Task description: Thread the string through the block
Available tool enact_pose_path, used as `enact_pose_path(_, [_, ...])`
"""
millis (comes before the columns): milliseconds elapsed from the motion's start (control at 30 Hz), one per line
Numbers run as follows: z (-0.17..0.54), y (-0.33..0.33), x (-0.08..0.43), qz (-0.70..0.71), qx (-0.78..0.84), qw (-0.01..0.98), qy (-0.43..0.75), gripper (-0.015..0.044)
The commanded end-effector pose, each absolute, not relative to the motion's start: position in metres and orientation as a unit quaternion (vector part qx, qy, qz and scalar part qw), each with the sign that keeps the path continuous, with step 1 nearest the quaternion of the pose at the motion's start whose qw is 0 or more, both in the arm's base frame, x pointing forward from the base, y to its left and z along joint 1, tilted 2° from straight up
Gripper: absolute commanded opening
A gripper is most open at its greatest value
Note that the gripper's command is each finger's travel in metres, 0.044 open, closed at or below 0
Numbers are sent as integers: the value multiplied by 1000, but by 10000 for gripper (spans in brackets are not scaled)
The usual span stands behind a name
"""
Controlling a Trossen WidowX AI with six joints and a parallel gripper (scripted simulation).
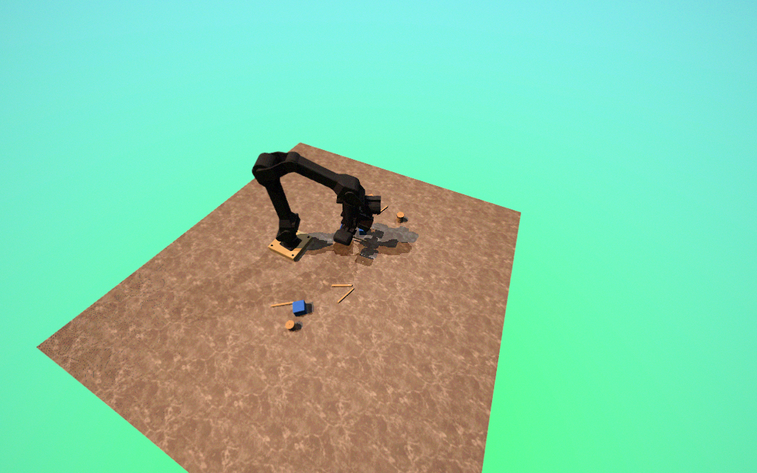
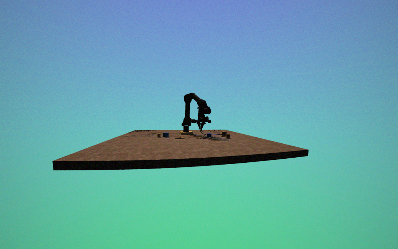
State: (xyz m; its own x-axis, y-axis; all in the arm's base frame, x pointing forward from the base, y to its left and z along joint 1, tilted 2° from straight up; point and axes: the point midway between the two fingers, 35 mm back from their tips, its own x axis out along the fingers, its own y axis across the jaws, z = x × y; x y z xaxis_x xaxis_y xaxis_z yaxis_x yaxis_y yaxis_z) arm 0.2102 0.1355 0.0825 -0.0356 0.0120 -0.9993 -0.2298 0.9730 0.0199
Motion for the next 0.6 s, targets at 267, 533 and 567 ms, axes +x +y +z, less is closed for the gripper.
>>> enact_pose_path(267, [87,151,211,199,-180,665,697,0])
enact_pose_path(533, [88,161,210,269,-246,638,678,0])
enact_pose_path(567, [88,162,210,278,-254,634,676,0])
